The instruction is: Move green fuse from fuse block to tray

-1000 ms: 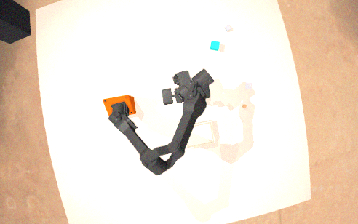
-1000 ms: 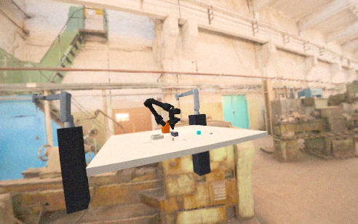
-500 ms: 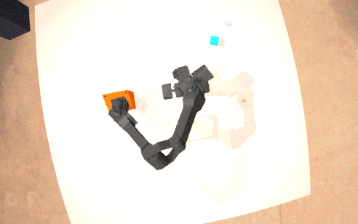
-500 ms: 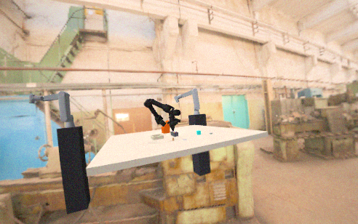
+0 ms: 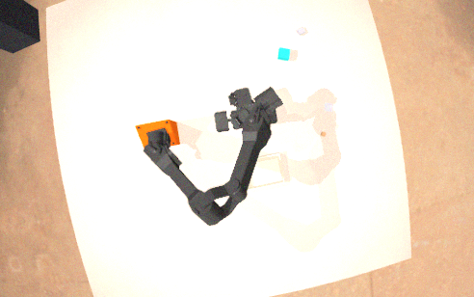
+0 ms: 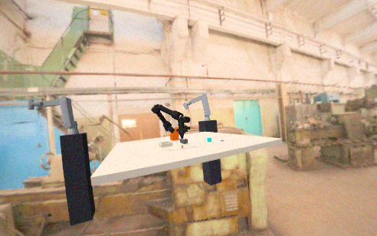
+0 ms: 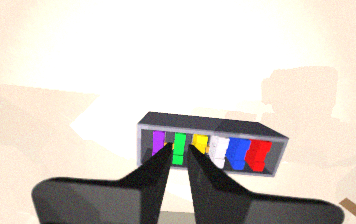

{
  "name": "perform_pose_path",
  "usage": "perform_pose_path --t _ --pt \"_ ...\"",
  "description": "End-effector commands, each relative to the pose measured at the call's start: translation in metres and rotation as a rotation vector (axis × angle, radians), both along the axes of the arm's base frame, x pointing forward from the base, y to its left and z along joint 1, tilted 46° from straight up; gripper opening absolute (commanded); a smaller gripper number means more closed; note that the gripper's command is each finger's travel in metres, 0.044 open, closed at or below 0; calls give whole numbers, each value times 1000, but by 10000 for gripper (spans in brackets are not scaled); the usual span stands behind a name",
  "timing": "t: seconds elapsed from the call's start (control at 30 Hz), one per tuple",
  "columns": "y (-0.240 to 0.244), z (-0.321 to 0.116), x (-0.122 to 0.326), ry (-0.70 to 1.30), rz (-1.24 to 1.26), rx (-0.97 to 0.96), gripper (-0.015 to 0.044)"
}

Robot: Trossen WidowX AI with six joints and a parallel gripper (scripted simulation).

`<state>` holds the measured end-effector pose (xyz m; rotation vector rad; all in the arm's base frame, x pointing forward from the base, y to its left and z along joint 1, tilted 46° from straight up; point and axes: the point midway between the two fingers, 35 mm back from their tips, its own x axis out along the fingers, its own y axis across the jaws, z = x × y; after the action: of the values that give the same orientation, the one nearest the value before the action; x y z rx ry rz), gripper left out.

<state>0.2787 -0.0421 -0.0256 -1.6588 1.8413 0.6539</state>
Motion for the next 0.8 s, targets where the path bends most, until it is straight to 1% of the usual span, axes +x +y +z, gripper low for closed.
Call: perform_pose_path --t 0.0,0.07,0.4,0.77 --pt "-2 -2 -1 6 6 -3 68" --pt "-2 -2 -1 6 6 -3 68" --pt "-1 -1 -1 1 0 -1 1" --pt "1 1 0 2 1 0 0"
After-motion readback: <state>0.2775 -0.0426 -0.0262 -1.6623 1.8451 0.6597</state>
